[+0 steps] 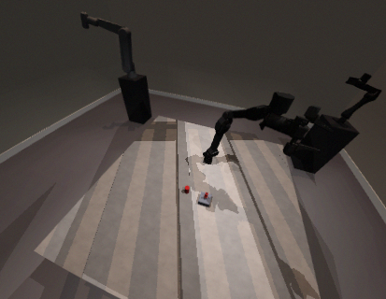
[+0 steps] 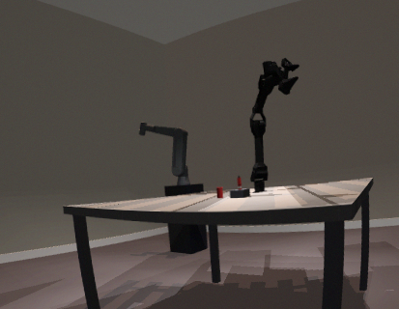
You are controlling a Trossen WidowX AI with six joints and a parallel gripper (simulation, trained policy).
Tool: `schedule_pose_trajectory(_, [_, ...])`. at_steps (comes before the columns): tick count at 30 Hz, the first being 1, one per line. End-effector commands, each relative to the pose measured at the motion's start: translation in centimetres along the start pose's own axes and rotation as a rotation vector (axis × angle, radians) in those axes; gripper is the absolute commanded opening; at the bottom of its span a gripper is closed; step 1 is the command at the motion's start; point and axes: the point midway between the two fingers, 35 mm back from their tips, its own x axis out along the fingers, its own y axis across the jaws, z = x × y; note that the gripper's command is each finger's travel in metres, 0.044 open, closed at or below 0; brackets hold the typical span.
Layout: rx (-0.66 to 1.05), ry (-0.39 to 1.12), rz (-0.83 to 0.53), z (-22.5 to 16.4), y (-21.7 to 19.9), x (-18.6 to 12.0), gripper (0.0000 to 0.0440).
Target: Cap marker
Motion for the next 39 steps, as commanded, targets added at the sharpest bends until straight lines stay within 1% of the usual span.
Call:
schedule_pose_trajectory(1, [-0.002,0.006,-0.024,0.1,-0.5,-0.6,0.034])
schedule_pose_trajectory(19, [0.044,0.029,-0.223,1.6,-6.0,-3.0,0.0339])
schedule_pose_trajectory(39, [0.119,0.034,-0.432,3.4,-12.0,-6.7,0.0337])
